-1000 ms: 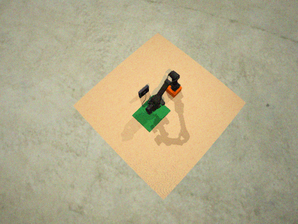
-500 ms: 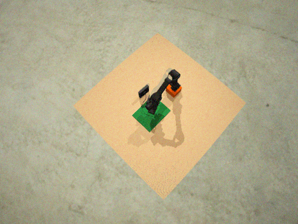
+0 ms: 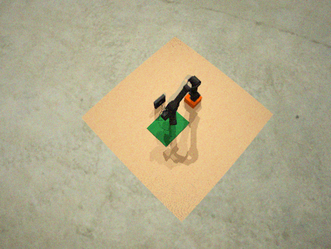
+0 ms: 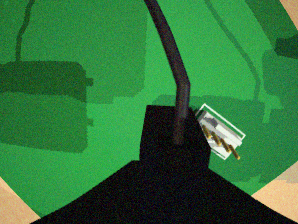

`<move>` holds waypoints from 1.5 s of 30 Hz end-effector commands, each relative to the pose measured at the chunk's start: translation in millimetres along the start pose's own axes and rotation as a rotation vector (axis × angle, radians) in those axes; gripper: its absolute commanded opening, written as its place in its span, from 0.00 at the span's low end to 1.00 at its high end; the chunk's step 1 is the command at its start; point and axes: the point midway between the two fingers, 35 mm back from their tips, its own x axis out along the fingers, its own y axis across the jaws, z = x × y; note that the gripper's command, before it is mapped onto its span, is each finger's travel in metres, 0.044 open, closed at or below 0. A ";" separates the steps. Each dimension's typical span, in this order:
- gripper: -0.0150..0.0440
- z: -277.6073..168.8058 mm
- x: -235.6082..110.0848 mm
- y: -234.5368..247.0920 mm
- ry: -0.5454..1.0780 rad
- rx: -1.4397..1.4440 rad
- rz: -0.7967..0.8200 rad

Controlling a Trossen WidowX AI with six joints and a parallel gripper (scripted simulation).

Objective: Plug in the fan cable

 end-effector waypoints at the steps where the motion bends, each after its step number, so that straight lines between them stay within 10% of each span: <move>1: 0.25 -1.6 1.0 -6.1 0.002 -0.153 -0.001; 27: 0.25 -6.0 3.7 -34.4 0.004 -0.993 -0.002; 45: 0.25 -9.3 1.7 -39.7 0.004 -1.010 -0.002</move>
